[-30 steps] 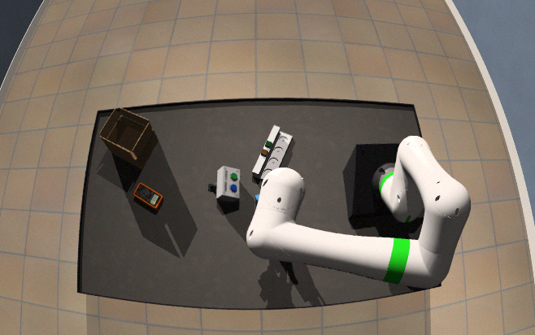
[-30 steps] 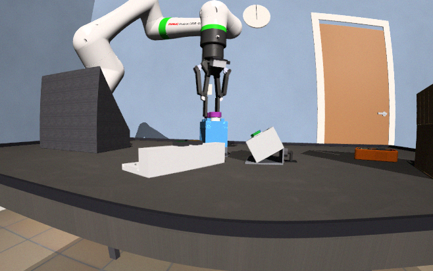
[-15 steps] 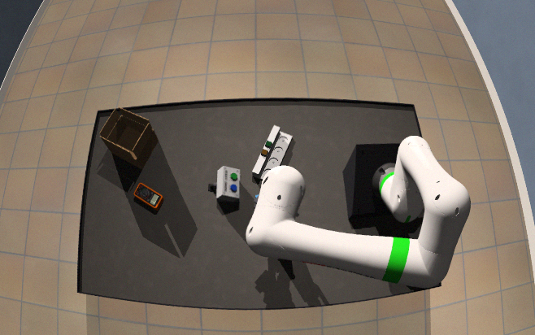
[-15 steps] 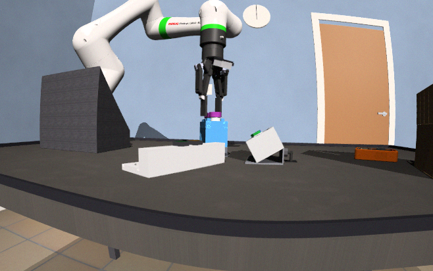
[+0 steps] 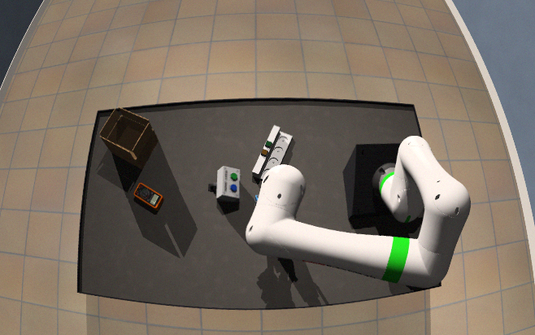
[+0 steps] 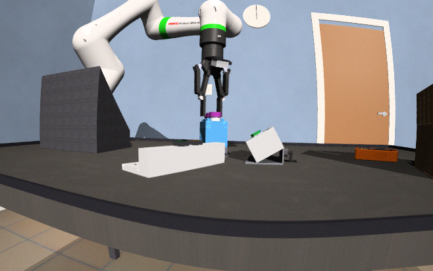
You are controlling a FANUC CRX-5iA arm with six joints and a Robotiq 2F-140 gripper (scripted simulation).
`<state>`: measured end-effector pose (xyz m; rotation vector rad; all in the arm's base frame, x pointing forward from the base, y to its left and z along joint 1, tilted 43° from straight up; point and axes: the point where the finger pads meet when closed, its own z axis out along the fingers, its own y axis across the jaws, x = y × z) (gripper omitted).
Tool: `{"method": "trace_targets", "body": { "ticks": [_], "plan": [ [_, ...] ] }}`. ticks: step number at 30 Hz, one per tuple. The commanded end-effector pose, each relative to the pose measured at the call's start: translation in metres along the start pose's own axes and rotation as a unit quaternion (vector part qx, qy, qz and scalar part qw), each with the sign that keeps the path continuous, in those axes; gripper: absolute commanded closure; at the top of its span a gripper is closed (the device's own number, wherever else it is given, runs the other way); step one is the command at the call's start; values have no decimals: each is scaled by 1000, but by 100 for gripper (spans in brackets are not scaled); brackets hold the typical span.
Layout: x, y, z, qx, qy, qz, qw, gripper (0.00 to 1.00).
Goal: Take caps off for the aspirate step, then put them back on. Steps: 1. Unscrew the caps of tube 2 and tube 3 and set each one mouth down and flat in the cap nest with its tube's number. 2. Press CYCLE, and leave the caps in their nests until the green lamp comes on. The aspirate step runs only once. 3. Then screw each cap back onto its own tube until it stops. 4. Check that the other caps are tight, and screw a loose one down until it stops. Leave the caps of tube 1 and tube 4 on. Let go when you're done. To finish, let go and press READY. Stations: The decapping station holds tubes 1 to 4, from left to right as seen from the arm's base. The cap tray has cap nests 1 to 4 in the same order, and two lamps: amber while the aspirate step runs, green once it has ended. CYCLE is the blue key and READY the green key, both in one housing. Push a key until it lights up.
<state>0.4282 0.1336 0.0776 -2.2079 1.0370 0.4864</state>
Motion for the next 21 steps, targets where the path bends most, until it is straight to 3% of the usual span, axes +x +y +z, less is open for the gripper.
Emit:
{"method": "trace_targets", "body": {
  "ticks": [1, 5, 10, 12, 13, 20, 21],
  "plan": [
    [0, 0, -1, -2, 3, 139, 990, 59],
    [0, 0, -1, -2, 3, 238, 971, 59],
    [0, 0, -1, -1, 3, 357, 934, 59],
    [0, 0, -1, -1, 3, 357, 934, 59],
    [0, 0, -1, -2, 4, 405, 914, 59],
    [0, 0, -1, -2, 4, 407, 914, 59],
    [0, 0, -1, -2, 4, 407, 914, 70]
  ]
}}
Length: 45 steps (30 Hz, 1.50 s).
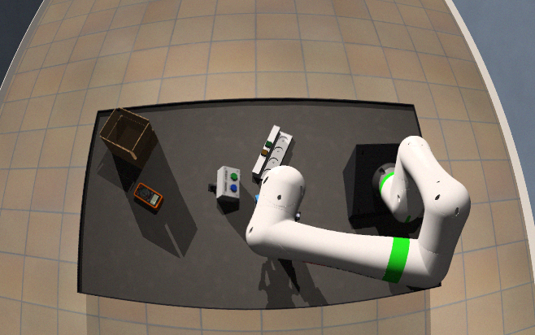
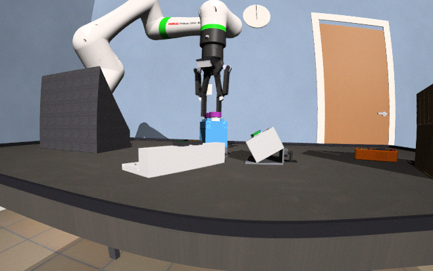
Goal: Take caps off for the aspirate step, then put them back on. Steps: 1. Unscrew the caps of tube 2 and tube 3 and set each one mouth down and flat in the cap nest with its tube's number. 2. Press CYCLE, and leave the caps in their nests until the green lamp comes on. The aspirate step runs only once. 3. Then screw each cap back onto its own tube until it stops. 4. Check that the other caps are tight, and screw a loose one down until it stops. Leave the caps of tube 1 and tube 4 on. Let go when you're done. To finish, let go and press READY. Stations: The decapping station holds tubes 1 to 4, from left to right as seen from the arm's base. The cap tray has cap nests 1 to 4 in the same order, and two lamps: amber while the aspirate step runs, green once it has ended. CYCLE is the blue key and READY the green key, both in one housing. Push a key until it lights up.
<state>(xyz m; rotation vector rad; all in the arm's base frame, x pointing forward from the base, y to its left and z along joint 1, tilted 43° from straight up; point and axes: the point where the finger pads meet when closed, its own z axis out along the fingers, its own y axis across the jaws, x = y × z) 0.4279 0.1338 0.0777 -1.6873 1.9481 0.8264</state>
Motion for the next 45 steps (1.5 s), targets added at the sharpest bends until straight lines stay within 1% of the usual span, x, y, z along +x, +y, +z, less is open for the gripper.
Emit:
{"method": "trace_targets", "body": {
  "ticks": [1, 14, 18, 20, 23, 25, 28, 31, 34, 37, 45],
  "plan": [
    [0, -1, -1, 1, 1, 1, 1000, 70],
    [0, 0, -1, 1, 1, 0, 1000, 70],
    [0, -1, -1, 0, 1, -99, 995, 70],
    [0, -1, -1, 0, 1, -149, 989, 70],
    [0, -1, -1, 0, 1, -223, 975, 70],
    [0, -1, -1, 0, 1, -223, 975, 70],
    [0, 0, -2, 0, 1, -295, 956, 70],
    [0, -1, -2, 0, 1, -366, 931, 70],
    [0, -1, -2, 0, 1, -434, 901, 70],
    [0, -1, -2, 0, 1, -500, 866, 70],
    [0, 0, -2, 0, 1, -499, 866, 70]
  ]
}}
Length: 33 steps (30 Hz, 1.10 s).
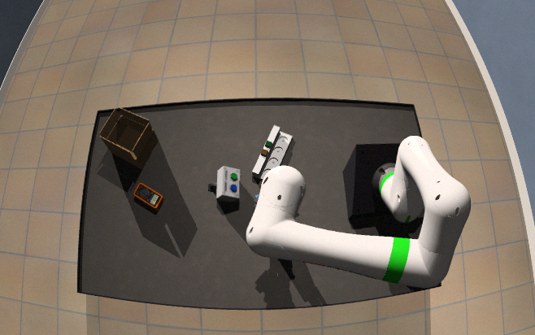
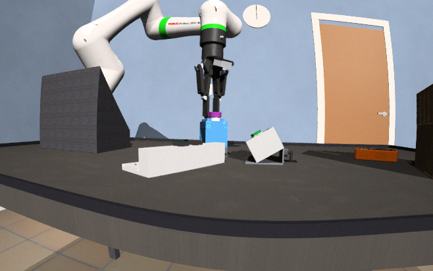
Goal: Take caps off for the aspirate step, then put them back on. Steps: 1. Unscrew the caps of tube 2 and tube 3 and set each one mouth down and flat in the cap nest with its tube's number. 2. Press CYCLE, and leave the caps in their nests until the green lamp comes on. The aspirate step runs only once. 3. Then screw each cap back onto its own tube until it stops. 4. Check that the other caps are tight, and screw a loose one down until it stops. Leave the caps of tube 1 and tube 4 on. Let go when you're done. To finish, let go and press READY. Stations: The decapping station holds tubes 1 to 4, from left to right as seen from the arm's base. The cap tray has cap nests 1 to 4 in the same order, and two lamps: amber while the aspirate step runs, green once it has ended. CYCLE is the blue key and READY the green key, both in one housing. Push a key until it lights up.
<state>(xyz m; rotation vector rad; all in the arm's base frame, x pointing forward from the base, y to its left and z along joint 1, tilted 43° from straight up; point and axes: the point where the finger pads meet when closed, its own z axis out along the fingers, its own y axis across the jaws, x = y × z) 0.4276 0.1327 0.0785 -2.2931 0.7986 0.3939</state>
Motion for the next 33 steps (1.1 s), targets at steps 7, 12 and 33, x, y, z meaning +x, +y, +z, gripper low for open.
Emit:
{"method": "trace_targets", "body": {
  "ticks": [7, 12, 33],
  "plan": [
    [1, -1, 0, 1, 0, -1, 1000, 59],
    [1, -1, 0, 1, 0, 40, 999, 59],
    [1, -1, 0, 1, 0, 381, 924, 59]
  ]
}}
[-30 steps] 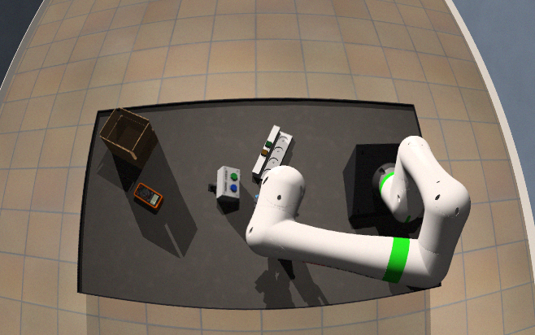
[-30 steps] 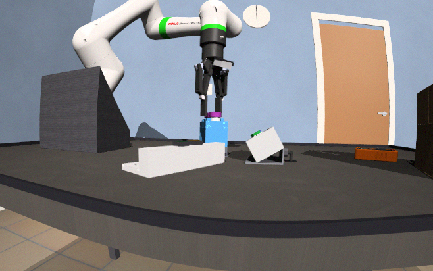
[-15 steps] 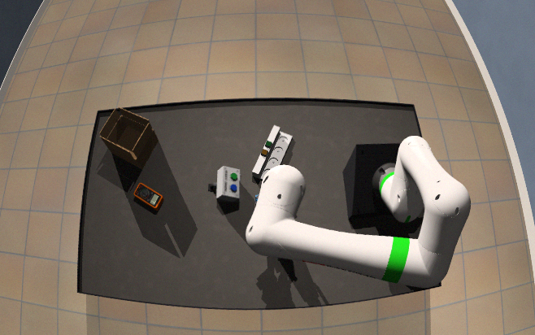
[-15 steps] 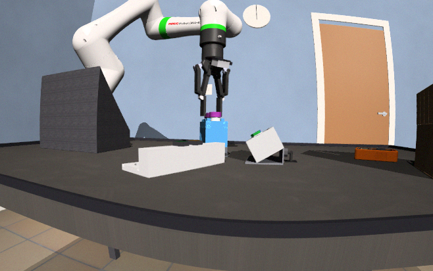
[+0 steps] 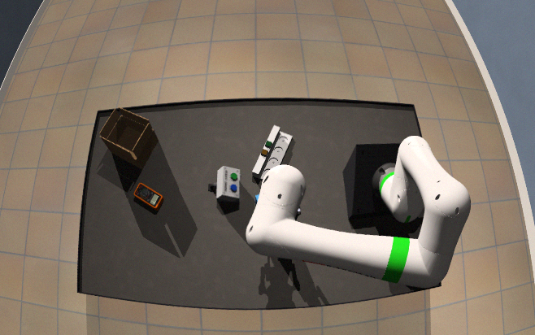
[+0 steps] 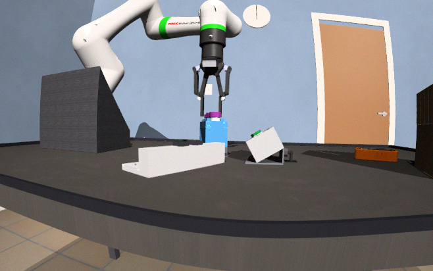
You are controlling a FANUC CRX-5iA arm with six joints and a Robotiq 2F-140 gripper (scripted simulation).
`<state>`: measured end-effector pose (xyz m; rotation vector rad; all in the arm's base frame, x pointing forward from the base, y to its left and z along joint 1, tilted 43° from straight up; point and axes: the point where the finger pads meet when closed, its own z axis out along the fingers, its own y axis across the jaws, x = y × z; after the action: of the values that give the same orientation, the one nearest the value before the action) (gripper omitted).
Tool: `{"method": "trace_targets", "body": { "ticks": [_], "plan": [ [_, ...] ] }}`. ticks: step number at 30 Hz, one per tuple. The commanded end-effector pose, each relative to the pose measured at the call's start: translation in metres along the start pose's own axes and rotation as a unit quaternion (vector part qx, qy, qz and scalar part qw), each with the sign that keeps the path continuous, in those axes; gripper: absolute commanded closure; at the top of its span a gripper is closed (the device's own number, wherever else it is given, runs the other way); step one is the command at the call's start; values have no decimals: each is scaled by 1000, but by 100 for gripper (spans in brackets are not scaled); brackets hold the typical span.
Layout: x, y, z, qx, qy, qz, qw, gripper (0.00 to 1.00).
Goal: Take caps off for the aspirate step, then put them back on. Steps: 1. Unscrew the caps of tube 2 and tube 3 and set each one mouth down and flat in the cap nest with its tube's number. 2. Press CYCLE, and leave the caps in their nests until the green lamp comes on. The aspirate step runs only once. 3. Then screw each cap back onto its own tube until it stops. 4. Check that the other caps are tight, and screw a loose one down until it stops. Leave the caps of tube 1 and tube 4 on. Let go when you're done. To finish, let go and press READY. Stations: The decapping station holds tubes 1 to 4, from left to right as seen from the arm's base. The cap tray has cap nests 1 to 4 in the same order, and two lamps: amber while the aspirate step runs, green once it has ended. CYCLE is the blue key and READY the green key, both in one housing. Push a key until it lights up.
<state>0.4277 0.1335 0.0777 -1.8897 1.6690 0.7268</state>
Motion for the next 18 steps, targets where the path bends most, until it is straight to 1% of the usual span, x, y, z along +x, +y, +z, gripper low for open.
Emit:
{"method": "trace_targets", "body": {
  "ticks": [1, 2, 16, 18],
  "plan": [
    [0, -1, -1, -1, 4, 4, 1000, 59],
    [0, -1, -1, -1, 4, 4, 1000, 70],
    [0, -1, -1, -1, 3, 4, 1000, 70],
    [0, -1, -1, -1, 3, -46, 999, 70]
  ]
}}
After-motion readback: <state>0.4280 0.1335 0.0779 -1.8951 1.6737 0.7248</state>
